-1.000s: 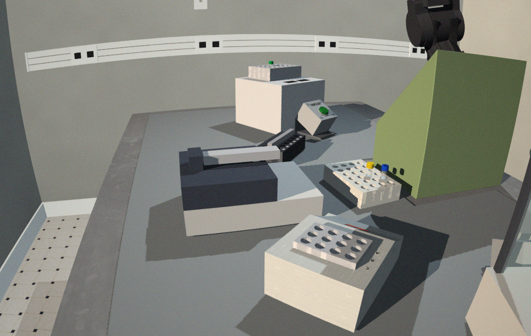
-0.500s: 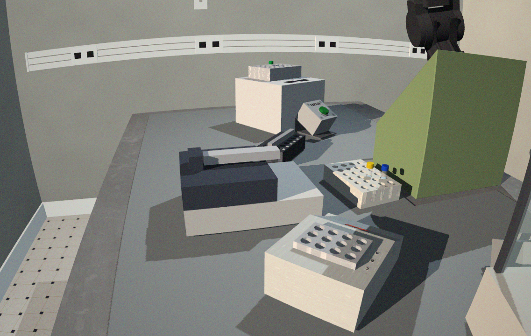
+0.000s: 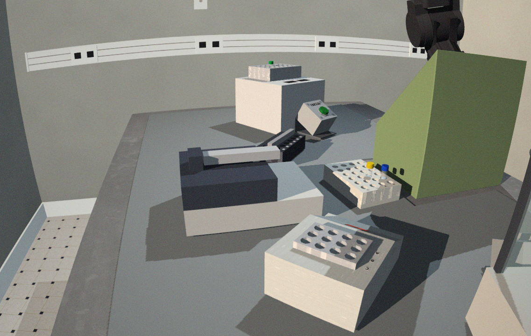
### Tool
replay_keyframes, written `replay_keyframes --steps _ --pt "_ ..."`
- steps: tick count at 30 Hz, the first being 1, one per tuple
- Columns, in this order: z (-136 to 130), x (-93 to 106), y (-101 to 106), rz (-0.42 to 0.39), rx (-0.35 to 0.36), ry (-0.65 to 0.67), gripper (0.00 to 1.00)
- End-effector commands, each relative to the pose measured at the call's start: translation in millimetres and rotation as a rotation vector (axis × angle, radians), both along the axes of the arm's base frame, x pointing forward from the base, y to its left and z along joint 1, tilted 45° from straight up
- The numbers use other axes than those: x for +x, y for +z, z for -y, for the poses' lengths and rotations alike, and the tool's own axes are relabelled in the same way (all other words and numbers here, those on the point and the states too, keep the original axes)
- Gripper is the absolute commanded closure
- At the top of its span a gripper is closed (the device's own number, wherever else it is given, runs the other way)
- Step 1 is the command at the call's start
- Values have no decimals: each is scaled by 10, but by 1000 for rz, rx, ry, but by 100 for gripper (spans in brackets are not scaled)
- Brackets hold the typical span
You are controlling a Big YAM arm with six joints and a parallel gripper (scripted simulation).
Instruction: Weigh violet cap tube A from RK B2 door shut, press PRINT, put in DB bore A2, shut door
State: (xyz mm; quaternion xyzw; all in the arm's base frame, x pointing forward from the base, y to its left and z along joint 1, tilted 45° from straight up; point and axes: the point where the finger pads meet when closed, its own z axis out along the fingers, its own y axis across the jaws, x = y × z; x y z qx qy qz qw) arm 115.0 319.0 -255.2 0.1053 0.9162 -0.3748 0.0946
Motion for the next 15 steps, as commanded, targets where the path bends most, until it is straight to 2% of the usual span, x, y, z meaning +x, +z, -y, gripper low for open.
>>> replay_keyframes --steps 1,3,4,7,8,9,15 --pt "9 62 -95 -5 13 0 70" --pt "9 62 -95 -5 13 0 70" --pt "-133 80 -2 4 49 5 70" --pt "96 57 -142 -7 5 0 70" --pt "-2 69 -151 -3 23 3 70" --pt "-122 53 -69 7 41 5 70" --pt "-122 53 -69 7 41 5 70"
